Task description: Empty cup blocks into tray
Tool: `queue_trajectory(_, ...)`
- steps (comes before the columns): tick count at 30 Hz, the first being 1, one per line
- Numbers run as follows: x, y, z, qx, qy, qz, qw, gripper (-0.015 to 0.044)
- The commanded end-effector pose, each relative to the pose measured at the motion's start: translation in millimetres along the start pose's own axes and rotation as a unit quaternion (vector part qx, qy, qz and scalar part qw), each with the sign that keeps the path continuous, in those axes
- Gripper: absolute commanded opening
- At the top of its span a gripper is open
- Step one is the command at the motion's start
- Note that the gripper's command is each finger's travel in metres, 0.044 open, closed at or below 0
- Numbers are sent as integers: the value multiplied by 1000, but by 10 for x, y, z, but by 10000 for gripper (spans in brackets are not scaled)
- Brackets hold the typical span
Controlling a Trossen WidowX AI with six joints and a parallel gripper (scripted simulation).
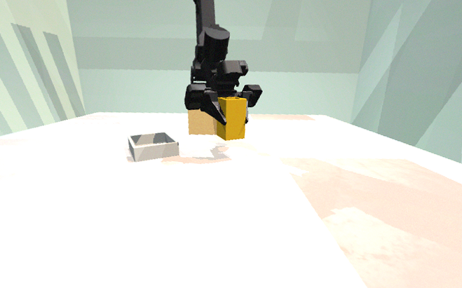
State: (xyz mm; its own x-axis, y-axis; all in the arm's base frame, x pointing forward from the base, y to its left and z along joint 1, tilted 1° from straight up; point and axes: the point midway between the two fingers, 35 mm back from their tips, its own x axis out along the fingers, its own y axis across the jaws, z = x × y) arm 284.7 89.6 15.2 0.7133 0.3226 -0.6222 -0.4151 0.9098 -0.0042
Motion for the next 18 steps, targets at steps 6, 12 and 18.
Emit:
queue_trajectory(6, -49, -221, 11, 28, -1, -34, 999, 0)
queue_trajectory(12, -122, -503, -20, 64, 0, -77, 995, 0)
queue_trajectory(18, -217, -776, -68, 100, 0, -121, 988, 0)
